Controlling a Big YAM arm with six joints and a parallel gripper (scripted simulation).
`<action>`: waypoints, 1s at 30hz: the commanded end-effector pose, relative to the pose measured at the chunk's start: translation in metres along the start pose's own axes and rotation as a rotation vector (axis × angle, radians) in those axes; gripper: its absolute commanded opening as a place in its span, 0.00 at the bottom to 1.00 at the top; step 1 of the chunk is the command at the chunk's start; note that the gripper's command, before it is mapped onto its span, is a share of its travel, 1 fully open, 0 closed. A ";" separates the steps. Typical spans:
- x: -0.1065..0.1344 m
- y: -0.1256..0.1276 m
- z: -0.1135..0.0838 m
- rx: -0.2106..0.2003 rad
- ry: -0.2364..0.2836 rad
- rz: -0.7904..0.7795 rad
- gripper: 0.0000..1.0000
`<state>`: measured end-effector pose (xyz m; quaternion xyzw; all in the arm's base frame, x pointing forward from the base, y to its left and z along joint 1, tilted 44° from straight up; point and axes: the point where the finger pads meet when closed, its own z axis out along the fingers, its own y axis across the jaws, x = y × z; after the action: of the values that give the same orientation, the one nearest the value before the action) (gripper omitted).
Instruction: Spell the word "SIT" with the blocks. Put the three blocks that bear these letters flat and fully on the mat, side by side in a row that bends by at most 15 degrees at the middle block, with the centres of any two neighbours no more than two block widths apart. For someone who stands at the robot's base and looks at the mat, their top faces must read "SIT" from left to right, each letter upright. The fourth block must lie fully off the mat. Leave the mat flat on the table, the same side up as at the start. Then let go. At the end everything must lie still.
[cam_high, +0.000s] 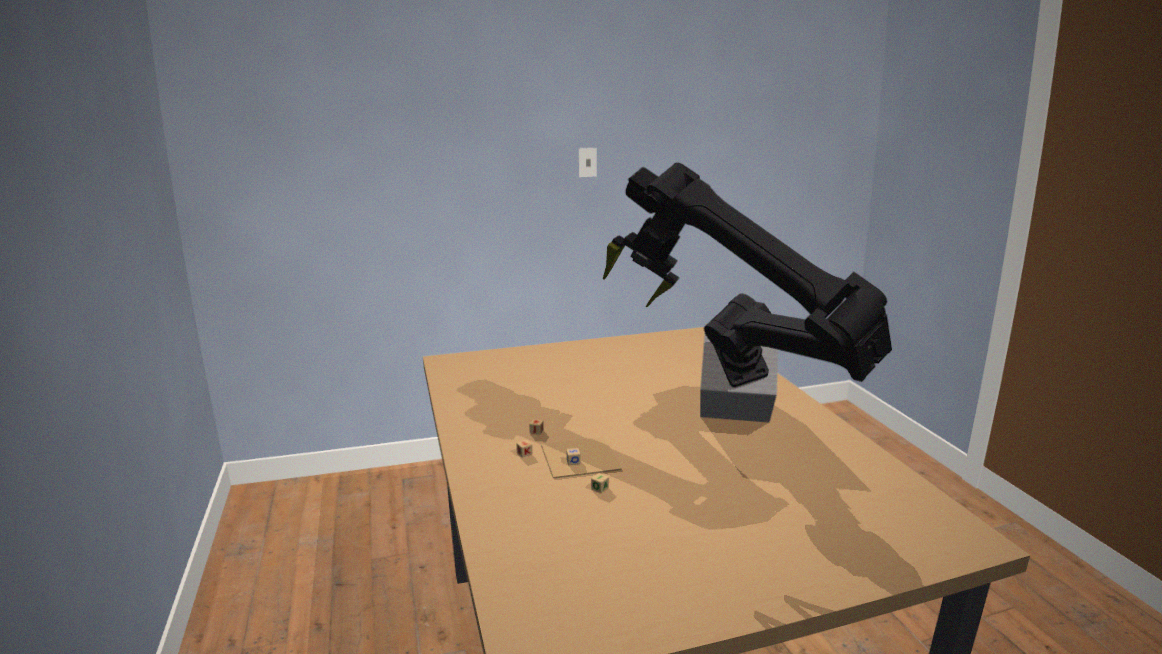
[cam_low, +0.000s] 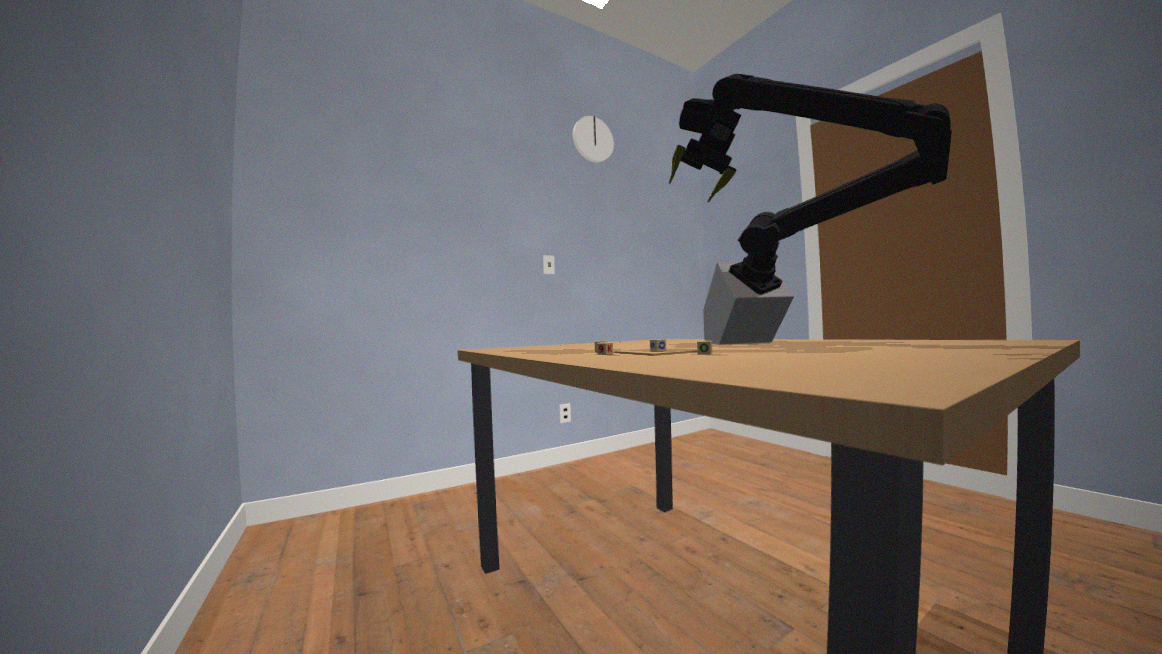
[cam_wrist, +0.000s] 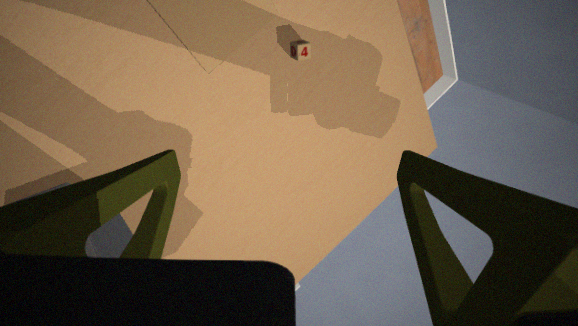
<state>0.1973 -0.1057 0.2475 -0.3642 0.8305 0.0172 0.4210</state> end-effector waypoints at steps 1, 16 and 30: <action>-0.001 -0.002 -0.001 0.003 0.001 -0.002 1.00; -0.001 -0.002 -0.001 0.003 0.001 -0.002 1.00; 0.002 -0.022 0.050 0.008 -0.059 0.050 1.00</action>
<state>0.2249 -0.0997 0.2235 -0.3701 0.8164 0.0273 0.4425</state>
